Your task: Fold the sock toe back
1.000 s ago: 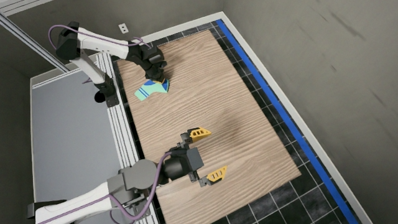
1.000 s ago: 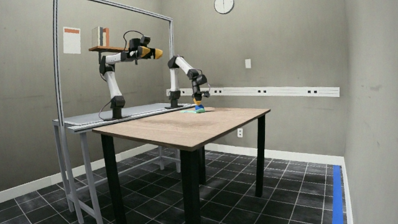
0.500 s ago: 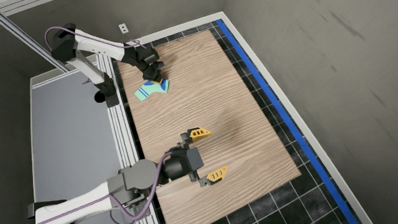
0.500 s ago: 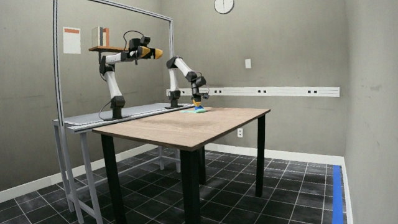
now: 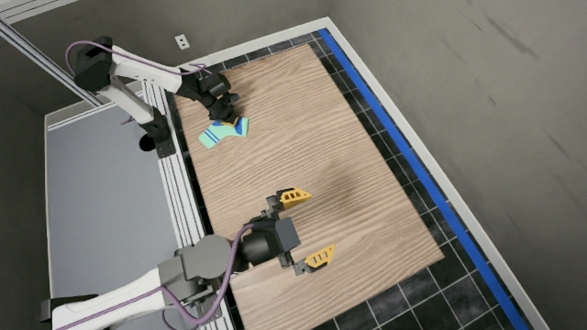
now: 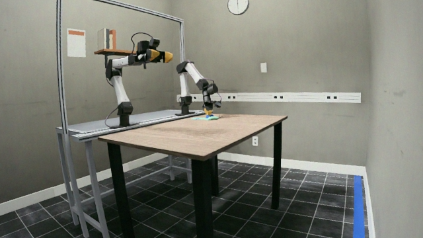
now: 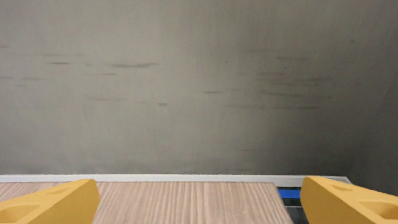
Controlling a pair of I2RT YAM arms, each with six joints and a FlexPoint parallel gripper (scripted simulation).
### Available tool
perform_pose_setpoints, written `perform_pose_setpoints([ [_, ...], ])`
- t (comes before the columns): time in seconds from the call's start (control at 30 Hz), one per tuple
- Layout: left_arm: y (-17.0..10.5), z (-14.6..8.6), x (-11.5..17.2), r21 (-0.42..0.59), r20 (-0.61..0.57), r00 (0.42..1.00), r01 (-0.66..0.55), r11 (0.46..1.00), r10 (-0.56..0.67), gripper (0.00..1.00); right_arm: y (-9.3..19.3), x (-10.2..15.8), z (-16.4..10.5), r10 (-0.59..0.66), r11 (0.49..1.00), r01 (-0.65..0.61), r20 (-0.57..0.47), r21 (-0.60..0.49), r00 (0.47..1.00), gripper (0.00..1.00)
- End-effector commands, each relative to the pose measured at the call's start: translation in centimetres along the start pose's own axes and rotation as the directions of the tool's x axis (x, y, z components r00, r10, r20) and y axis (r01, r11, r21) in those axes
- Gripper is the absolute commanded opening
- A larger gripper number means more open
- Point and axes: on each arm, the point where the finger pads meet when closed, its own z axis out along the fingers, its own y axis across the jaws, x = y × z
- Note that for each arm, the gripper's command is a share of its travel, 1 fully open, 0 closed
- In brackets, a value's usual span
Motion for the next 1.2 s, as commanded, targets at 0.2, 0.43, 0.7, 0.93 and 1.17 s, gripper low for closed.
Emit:
perform_pose_setpoints([
  [0.2,-1.6,-0.3,-0.5,0.048,0.013,1.000,-0.011,0.999,0.010,0.05,-0.1,-0.6,-0.2,-0.001,1.000,0.001,0.014,0.004,1.000,1.00],
  [0.43,0.0,1.2,-0.2,0.058,0.008,1.000,-0.022,0.998,0.021,0.05,-0.1,-0.6,-0.2,-0.001,1.000,0.001,0.014,0.004,1.000,1.00],
  [0.7,-0.4,1.0,-0.8,0.066,0.016,1.000,-0.020,0.998,0.019,0.05,-0.1,-0.6,-0.2,-0.001,1.000,0.001,0.014,0.004,1.000,1.00],
  [0.93,0.0,1.0,-0.5,0.055,0.021,1.000,-0.012,0.998,0.011,0.05,-0.1,-0.6,-0.2,-0.001,1.000,0.001,0.014,0.004,1.000,1.00],
  [1.17,0.2,1.1,-0.3,0.045,0.012,1.000,-0.008,0.999,0.008,0.39,-0.1,-0.6,-0.2,-0.001,1.000,0.001,0.014,0.004,1.000,1.00],
])
